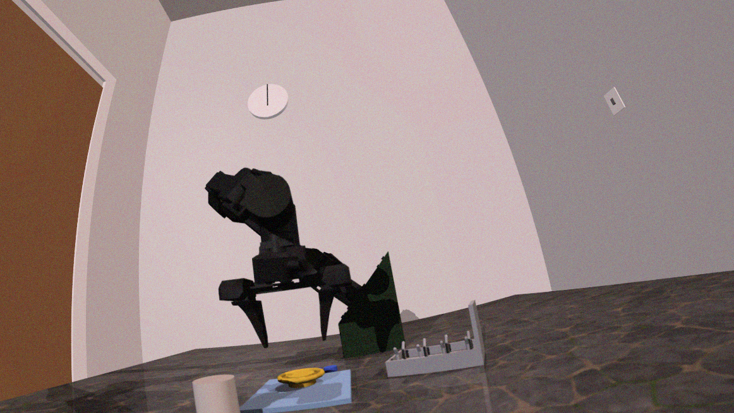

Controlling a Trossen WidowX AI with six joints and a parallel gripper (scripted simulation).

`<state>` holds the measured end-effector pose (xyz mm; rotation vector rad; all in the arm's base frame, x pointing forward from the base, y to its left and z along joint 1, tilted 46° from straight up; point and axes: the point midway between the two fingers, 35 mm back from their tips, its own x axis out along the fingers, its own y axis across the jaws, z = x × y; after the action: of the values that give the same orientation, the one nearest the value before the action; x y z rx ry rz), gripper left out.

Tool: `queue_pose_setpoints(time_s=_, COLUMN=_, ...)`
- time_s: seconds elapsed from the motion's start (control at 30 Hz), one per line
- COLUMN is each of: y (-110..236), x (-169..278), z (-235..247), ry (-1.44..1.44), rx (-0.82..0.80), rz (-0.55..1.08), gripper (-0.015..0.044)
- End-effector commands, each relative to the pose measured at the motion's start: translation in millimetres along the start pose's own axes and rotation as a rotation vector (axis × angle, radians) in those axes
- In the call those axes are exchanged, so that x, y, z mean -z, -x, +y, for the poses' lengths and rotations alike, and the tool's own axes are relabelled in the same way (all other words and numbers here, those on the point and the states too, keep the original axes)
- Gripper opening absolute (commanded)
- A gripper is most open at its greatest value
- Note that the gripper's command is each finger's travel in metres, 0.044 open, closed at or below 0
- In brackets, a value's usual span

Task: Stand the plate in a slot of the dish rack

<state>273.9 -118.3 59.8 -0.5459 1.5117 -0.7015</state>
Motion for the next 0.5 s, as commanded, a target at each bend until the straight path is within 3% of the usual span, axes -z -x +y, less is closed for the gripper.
queue_pose_setpoints(time_s=0.0, y=-7, x=2, z=-1, ry=0.003, rx=0.007, rz=0.008, gripper=0.04)
queue_pose_setpoints(time_s=0.47, y=-30, x=2, z=-1, ry=0.003, rx=0.006, rz=0.008, gripper=0.04)
